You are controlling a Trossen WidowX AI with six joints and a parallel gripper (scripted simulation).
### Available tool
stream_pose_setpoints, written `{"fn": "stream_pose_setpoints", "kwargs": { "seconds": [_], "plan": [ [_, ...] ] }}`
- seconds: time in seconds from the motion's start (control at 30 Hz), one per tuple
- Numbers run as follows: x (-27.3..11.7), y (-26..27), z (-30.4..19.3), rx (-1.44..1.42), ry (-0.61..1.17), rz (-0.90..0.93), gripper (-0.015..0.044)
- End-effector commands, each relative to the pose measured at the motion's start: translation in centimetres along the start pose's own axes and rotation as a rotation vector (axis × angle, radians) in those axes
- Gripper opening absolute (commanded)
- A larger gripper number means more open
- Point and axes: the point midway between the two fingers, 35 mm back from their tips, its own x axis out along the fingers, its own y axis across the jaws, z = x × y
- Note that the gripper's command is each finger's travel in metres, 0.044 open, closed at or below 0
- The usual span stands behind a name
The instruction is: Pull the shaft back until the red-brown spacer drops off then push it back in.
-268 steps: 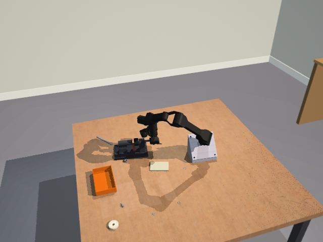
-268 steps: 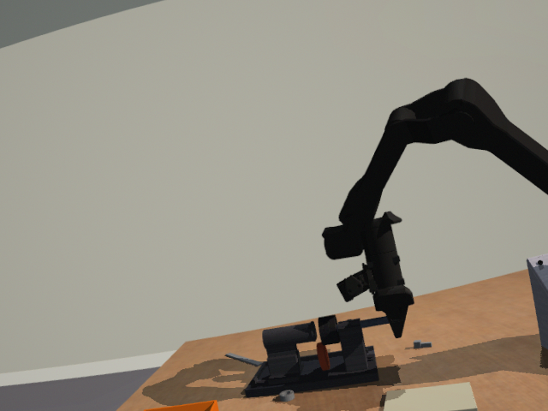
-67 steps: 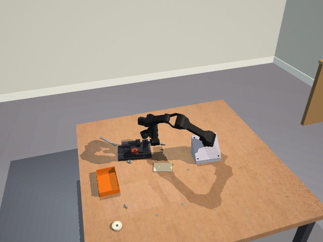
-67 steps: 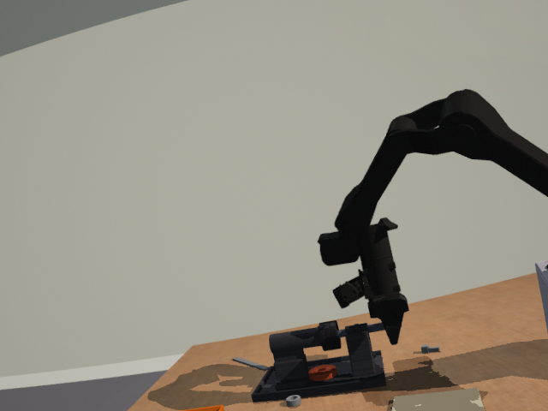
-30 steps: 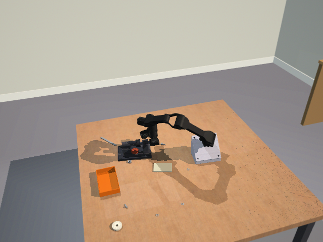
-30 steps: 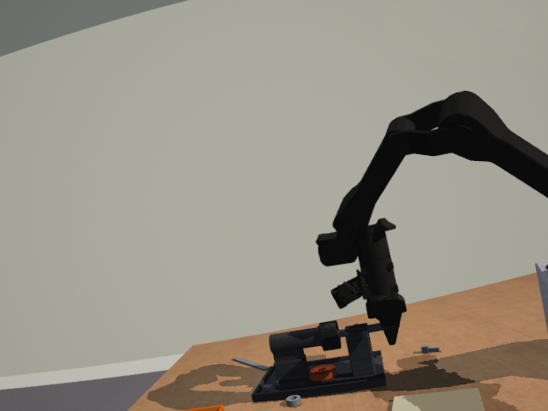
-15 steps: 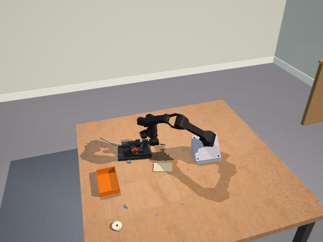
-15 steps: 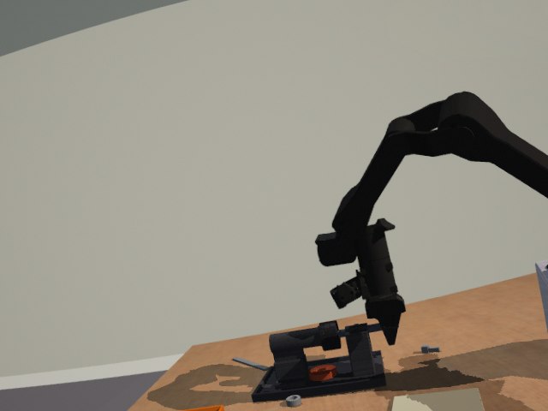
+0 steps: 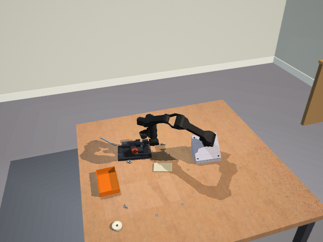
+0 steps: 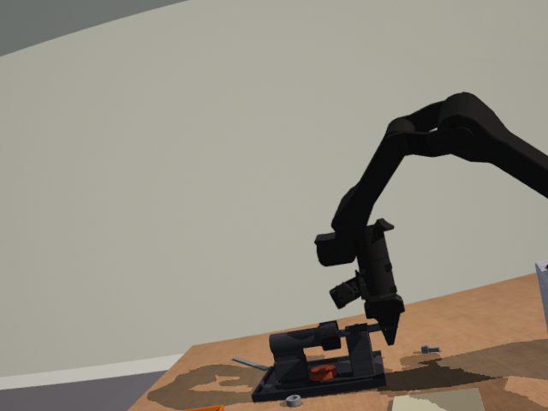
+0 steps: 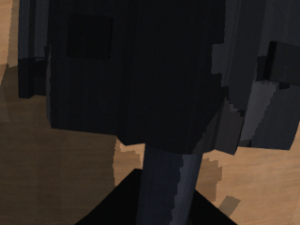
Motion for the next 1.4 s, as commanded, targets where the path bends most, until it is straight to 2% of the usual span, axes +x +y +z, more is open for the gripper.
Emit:
{"fn": "stream_pose_setpoints", "kwargs": {
  "seconds": [0.0, 1.37],
  "plan": [
    [-0.2, 0.0, 0.3, -0.001, -0.007, -0.003, 0.0000],
    [-0.3, 0.0, 1.6, -0.001, -0.007, -0.003, 0.0000]
  ]
}}
